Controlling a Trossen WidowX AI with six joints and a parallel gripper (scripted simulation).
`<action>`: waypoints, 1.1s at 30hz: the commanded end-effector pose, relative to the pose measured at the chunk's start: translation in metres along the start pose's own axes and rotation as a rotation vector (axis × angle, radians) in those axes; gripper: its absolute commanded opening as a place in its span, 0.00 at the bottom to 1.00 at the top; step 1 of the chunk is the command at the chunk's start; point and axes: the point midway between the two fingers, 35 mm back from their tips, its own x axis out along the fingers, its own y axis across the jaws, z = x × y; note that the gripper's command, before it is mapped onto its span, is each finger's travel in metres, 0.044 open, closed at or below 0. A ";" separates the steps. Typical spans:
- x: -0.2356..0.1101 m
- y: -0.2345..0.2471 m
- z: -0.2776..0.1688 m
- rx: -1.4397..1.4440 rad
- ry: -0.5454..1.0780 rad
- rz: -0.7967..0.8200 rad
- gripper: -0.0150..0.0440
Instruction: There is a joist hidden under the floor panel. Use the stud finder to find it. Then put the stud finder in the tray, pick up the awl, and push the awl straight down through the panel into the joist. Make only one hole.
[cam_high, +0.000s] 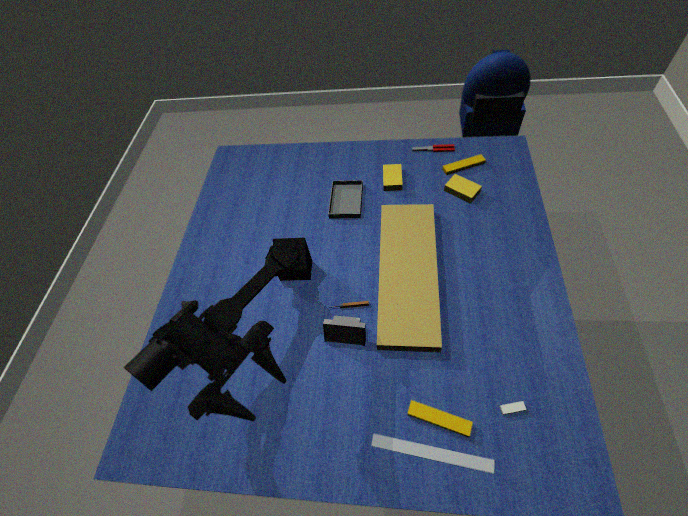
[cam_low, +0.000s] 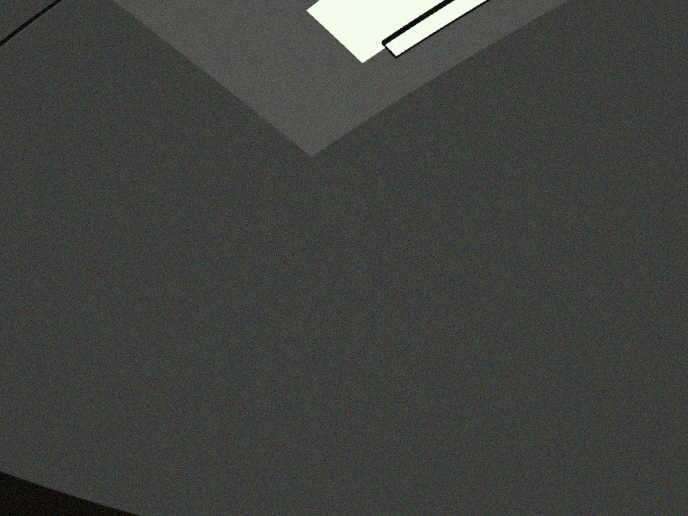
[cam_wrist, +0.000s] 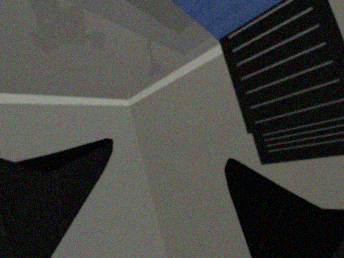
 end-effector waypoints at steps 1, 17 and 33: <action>0.000 -0.001 0.000 -0.006 0.001 0.001 0.98; 0.040 -0.156 0.077 -1.058 -0.048 -0.006 1.00; 0.097 -0.192 0.305 -1.943 -0.564 -0.381 1.00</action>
